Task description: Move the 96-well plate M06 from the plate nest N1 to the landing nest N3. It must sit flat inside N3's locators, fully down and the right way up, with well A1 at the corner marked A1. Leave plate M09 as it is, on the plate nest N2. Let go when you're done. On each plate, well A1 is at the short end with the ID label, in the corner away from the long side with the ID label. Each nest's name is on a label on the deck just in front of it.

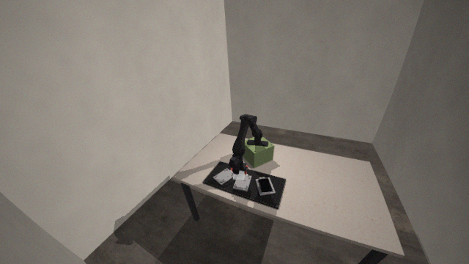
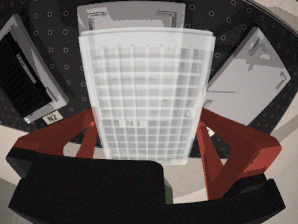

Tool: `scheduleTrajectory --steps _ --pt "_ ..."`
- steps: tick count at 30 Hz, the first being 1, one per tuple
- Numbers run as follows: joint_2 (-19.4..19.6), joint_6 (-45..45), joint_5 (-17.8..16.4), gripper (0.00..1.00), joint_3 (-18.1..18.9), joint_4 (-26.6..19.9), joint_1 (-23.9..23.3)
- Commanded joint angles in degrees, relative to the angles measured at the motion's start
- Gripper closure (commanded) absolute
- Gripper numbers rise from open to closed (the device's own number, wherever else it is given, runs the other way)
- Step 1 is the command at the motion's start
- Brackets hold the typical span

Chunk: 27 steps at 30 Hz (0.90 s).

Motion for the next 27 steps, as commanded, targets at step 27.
scheduleTrajectory --steps 27 --pt "-2.70 4.85 -0.04 1.00 1.74 0.54 3.23"
